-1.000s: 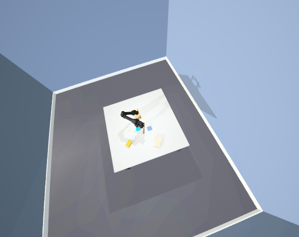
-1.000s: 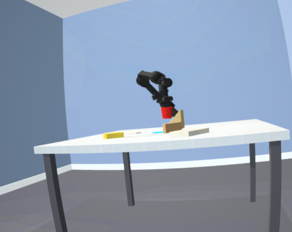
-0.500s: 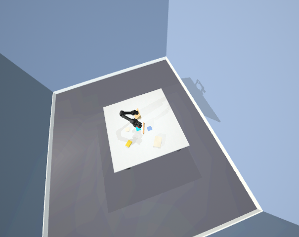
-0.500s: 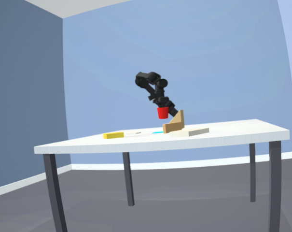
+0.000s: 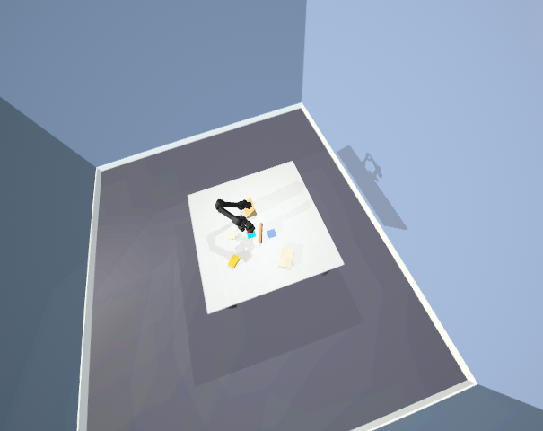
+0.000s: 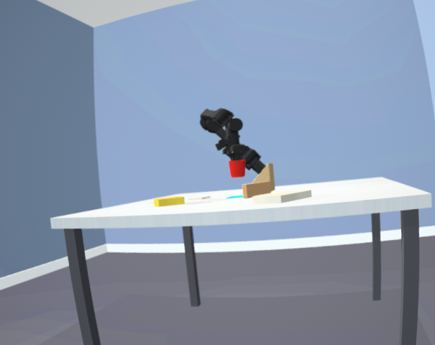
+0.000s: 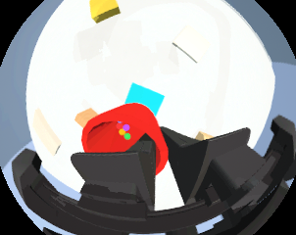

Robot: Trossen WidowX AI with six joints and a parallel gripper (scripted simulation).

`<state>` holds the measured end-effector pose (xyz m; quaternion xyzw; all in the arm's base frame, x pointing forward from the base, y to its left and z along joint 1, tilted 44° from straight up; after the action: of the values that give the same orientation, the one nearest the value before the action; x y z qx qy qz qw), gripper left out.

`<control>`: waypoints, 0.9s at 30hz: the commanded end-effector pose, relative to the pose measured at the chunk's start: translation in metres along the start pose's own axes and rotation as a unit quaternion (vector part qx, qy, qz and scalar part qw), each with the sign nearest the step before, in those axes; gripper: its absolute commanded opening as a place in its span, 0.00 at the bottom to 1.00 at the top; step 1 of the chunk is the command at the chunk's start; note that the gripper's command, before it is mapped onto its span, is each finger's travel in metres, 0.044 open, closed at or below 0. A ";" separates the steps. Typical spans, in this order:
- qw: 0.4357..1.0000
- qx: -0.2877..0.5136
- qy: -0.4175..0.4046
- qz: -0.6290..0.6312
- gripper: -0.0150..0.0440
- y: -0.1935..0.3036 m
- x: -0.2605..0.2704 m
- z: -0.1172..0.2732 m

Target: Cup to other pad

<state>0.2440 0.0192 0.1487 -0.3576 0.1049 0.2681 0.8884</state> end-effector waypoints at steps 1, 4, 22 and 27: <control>1.000 -0.002 0.003 0.004 0.25 -0.003 -0.008 -0.001; 1.000 -0.002 0.003 0.004 0.25 -0.005 -0.012 -0.001; 1.000 -0.002 0.002 0.004 0.25 -0.006 -0.011 -0.022; 1.000 -0.002 0.002 0.004 0.25 -0.006 -0.011 -0.028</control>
<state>0.2387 -0.0049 0.1391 -0.3579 0.1065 0.2689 0.8879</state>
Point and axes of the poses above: the point midway between the two fingers, 35 mm back from their tips, its own z axis back along the fingers, its own x axis across the jaws, y = z × x, the point moved 6 cm from there along z, back along the fingers, and after that the axes turned 6 degrees about z, right-handed, at the moved point
